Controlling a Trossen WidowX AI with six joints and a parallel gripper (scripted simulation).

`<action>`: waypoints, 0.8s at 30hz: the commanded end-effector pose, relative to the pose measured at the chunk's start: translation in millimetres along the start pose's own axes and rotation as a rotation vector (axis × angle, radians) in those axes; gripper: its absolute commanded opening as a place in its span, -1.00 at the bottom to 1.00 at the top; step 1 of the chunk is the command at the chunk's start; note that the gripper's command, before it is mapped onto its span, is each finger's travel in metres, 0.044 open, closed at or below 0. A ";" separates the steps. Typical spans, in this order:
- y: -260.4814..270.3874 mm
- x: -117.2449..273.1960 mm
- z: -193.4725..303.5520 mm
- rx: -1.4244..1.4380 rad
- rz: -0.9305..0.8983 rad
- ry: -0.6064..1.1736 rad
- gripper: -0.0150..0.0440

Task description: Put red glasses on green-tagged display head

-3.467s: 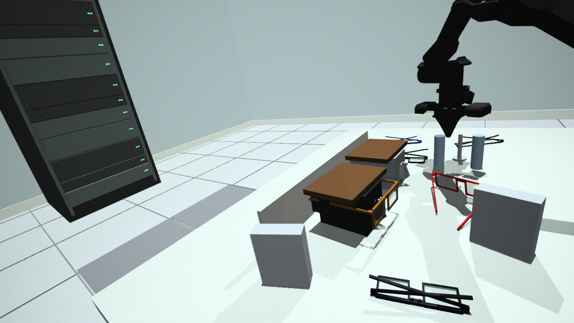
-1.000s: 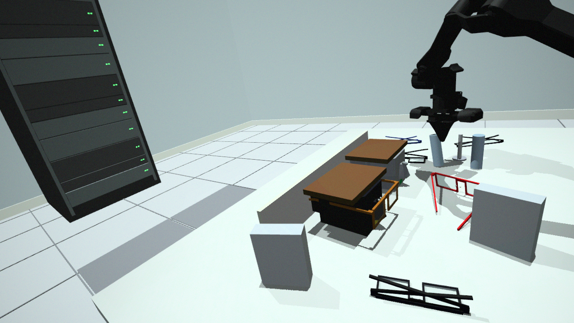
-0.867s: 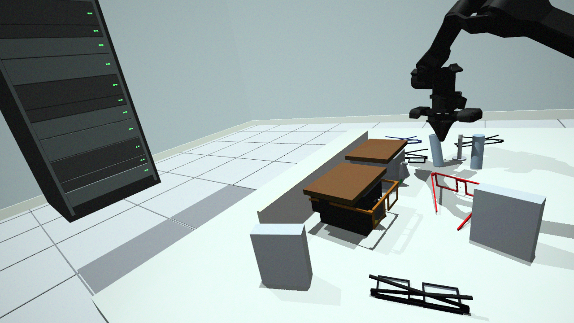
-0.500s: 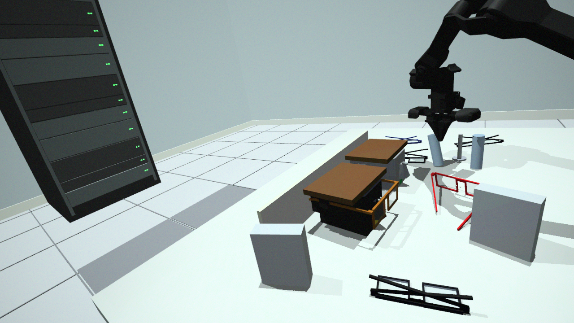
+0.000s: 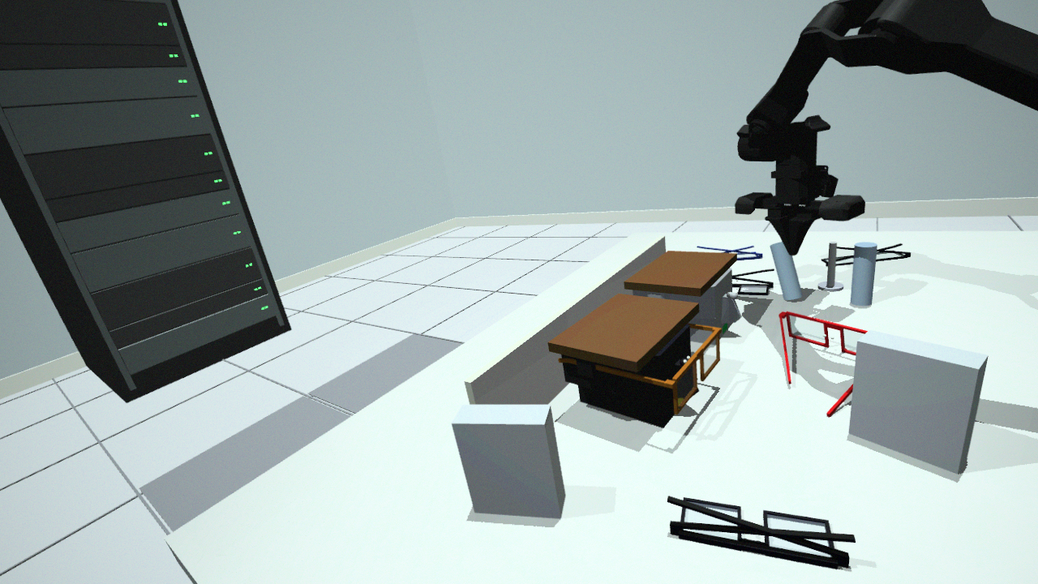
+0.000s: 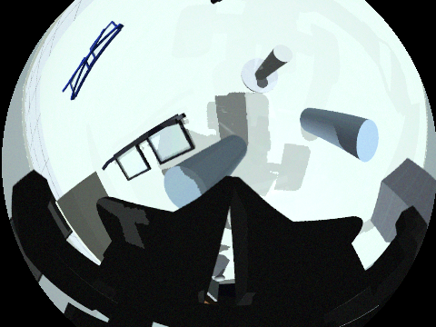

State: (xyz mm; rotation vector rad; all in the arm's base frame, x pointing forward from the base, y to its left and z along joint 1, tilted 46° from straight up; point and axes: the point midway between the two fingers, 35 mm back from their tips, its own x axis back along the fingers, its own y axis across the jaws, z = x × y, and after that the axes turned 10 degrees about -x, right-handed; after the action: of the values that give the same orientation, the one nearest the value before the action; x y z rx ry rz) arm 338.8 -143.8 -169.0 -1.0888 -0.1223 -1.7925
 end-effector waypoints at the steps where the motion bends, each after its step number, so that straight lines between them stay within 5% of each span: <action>1: 1.7 -2.3 -0.6 -0.009 0.004 0.005 -0.49; 24: 10.0 -2.3 1.1 -0.009 0.004 0.005 -0.49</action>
State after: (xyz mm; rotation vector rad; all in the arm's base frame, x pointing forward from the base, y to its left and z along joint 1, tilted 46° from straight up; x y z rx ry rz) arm 346.7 -147.3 -171.2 -1.0884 -0.1227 -1.7928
